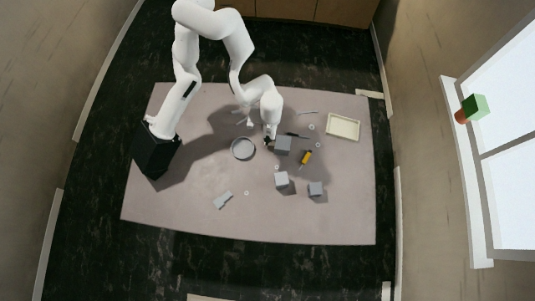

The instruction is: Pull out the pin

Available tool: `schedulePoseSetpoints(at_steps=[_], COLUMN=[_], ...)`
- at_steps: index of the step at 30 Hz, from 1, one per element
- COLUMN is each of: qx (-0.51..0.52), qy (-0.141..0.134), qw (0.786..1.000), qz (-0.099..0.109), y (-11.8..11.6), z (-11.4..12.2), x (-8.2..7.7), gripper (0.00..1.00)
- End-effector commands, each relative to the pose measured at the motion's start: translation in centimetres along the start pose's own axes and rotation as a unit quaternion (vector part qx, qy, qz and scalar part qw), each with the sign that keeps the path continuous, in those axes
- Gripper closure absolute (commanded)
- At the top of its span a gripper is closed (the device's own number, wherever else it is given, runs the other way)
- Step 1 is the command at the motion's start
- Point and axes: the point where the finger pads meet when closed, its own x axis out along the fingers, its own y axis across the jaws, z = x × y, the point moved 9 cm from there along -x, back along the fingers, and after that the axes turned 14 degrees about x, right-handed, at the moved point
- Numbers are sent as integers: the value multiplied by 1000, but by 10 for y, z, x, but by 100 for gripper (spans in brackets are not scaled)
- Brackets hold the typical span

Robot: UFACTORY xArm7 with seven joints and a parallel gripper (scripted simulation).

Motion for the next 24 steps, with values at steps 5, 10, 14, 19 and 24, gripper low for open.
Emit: schedulePoseSetpoints(at_steps=[5,10,14,19,24], qx=[-1,-2,-2,-3,-4], qy=[-1,0,0,2,3], qw=[1000,1000,1000,1000,1000], qz=[0,0,0,1,1], y=[0,1,1,1,2], z=[1,1,1,0,0], x=[-1,-1,-1,-1,0], gripper=[45,45,45,45,45])
